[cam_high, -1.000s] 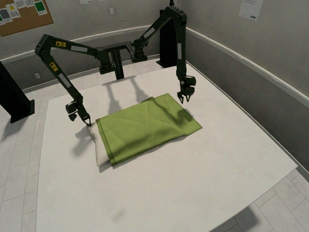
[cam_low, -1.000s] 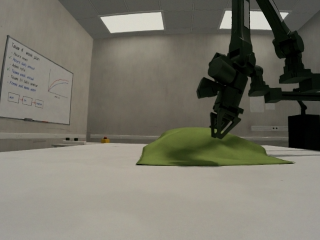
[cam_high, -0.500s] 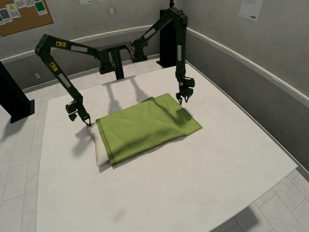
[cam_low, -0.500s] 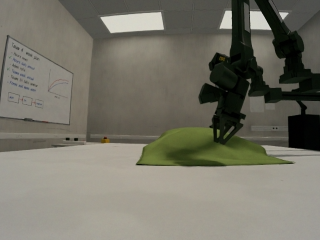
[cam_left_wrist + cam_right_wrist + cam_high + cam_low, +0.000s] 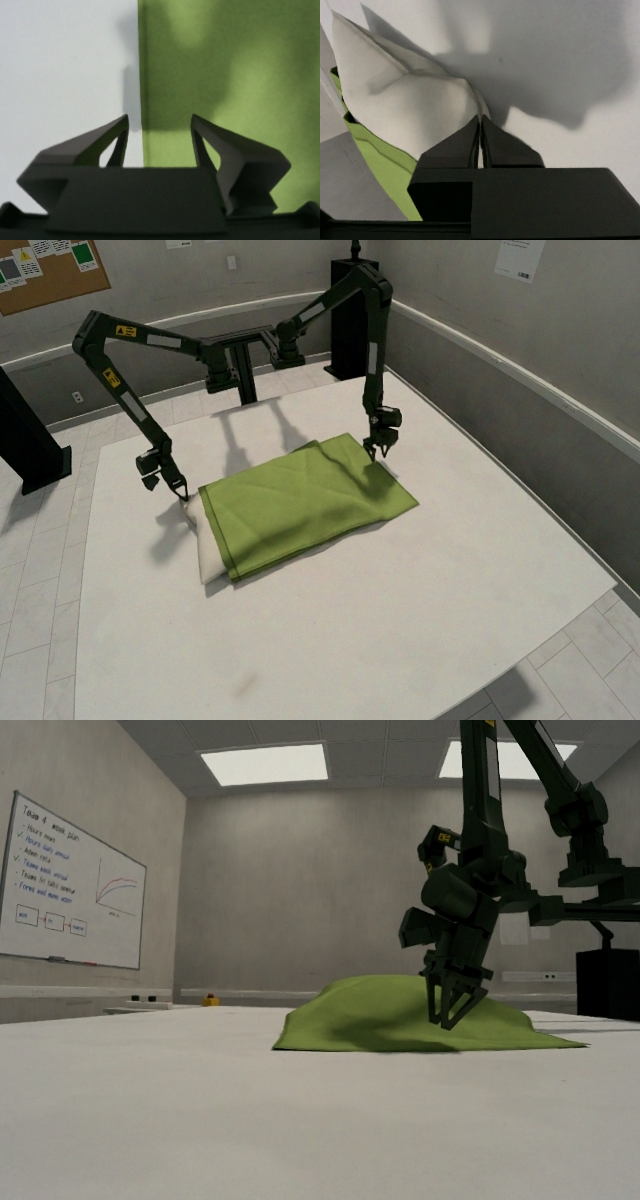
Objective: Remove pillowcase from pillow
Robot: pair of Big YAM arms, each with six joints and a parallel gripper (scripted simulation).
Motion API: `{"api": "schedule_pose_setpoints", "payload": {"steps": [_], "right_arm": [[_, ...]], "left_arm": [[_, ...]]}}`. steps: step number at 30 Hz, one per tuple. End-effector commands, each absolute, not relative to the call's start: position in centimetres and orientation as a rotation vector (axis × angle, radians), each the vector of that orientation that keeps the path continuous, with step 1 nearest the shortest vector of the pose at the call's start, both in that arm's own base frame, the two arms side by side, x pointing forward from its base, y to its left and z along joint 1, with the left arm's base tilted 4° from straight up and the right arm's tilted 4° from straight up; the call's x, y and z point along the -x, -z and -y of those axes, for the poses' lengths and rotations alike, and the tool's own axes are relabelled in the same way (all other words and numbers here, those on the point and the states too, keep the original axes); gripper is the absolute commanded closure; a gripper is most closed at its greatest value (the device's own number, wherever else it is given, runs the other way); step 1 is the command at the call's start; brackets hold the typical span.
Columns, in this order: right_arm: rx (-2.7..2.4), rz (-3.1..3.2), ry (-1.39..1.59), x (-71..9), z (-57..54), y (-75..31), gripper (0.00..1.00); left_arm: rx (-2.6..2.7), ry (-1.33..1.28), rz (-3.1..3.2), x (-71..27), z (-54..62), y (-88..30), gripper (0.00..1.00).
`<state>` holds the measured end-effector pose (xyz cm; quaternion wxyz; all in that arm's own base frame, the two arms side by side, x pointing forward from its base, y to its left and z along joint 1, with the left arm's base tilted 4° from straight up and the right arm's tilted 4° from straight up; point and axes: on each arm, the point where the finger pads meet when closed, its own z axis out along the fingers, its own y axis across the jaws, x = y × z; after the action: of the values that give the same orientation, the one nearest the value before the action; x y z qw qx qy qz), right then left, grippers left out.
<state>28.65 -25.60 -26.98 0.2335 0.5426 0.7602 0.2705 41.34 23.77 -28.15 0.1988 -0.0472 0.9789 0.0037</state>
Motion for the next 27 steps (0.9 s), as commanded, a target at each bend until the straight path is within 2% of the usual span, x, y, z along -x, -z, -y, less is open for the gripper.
{"api": "schedule_pose_setpoints", "payload": {"steps": [1,27], "right_arm": [[-1.523,-2.104,-0.777,-28.0,23.7,27.7,0.98],[-1.523,-2.104,-0.777,-28.0,23.7,27.7,0.98]], "left_arm": [[0.136,-0.029,-2.723,-41.8,-24.7,29.3,0.4],[0.128,-0.027,-2.724,-41.9,-24.4,29.5,0.4]]}}
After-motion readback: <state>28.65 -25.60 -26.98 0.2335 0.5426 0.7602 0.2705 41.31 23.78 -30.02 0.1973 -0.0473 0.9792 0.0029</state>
